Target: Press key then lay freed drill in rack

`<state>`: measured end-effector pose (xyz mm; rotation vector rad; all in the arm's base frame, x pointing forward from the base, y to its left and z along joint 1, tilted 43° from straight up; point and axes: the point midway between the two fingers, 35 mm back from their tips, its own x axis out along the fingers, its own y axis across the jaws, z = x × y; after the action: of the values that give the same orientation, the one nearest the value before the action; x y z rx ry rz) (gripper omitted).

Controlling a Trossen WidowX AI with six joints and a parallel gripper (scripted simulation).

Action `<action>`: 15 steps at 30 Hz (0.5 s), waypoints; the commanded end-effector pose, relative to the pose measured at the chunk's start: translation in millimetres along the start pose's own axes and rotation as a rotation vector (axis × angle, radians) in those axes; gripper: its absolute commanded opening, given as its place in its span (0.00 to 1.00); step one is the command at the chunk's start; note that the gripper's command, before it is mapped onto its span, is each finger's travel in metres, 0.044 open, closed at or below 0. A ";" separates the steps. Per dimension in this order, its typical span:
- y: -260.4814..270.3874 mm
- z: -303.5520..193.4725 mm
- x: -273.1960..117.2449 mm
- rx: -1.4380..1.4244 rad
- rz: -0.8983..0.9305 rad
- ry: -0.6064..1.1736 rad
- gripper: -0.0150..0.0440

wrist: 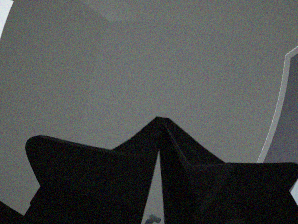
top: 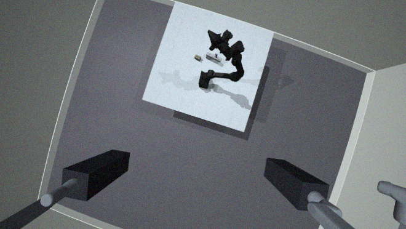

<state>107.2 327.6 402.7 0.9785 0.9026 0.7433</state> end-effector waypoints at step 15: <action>-259.3 164.0 15.4 -0.231 -1.037 -0.320 0.25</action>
<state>274.0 223.1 239.4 0.4374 0.8264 -0.0312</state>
